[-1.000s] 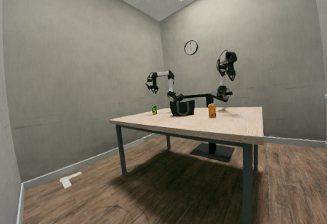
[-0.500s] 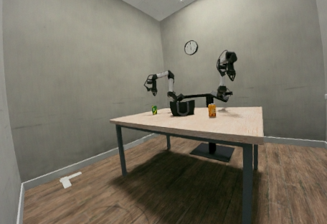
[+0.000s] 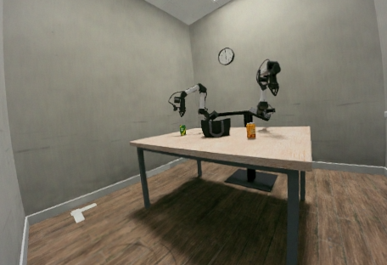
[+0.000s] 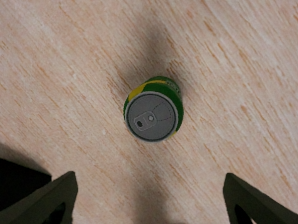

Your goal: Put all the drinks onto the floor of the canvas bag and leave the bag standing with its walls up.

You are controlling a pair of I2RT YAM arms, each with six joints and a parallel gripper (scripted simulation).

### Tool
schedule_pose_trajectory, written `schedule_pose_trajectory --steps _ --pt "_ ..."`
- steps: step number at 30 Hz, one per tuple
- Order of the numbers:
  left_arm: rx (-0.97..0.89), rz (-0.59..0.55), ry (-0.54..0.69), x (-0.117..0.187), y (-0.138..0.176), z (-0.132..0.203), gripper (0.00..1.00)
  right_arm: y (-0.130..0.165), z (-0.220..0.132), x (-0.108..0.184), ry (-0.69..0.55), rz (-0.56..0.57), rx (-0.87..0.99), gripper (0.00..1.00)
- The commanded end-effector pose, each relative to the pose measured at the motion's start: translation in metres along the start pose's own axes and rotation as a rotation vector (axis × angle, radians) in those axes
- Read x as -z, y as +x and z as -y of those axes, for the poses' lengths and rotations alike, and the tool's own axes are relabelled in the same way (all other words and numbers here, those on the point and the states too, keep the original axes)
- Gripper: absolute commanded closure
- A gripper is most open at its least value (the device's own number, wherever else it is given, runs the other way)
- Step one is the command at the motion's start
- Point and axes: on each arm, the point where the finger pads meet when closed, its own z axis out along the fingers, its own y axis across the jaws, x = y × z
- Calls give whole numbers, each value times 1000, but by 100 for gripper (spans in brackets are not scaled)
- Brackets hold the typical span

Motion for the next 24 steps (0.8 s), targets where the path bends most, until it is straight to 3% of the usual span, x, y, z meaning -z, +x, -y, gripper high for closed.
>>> schedule_pose_trajectory --steps 1,17,24 --pt "4 -9 -14 7 1 0 14 -15 -6 -12 -86 75 174 16" --pt "4 -9 -14 7 1 0 14 -8 -5 -65 -112 251 817 16" --pt "4 -9 -14 7 1 0 14 -2 -2 -71 -106 253 849 16"
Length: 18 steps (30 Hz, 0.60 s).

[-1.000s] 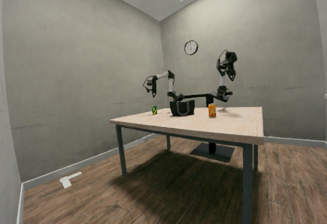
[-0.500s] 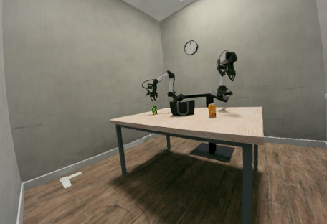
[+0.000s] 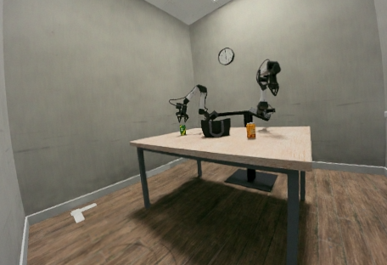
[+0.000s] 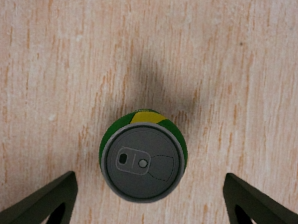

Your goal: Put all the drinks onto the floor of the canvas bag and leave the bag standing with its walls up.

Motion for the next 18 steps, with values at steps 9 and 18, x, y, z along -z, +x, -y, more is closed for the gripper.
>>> schedule_pose_trajectory --steps 9,18 --pt "4 -9 -14 7 1 0 14 -10 -8 -3 -46 86 23 16" --pt "4 -9 -14 7 1 0 14 -5 -6 -12 -41 67 10 16"
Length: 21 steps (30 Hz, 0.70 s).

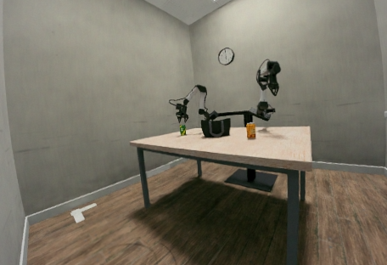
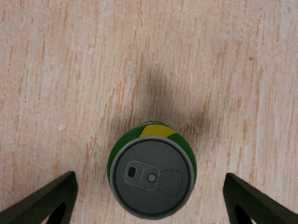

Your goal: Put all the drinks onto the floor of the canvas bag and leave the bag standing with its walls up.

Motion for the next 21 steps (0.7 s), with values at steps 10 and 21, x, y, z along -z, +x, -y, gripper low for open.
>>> schedule_pose_trajectory --steps 10,21 --pt "4 -9 -14 7 1 0 14 4 2 -16 5 7 5 16" --pt "4 -9 -14 7 1 0 14 14 2 -35 17 7 8 16"
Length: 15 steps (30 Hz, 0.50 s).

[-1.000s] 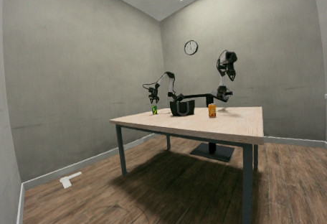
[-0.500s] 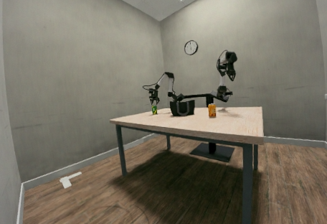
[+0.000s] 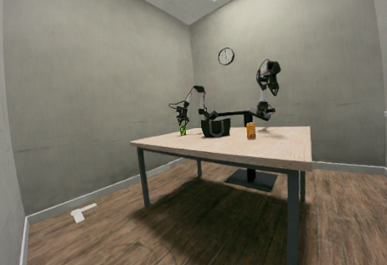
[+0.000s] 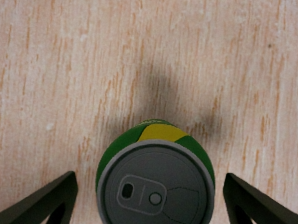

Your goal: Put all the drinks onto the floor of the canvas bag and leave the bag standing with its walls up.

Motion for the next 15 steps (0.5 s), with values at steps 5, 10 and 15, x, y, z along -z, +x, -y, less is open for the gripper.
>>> schedule_pose_trajectory --steps 5,10,15 --pt "4 -9 -14 7 1 0 14 -2 5 -10 17 15 10 16" --pt "4 -9 -14 7 1 0 14 3 4 -17 24 17 13 16" --pt "4 -9 -14 7 1 0 14 7 4 -25 26 15 13 16"
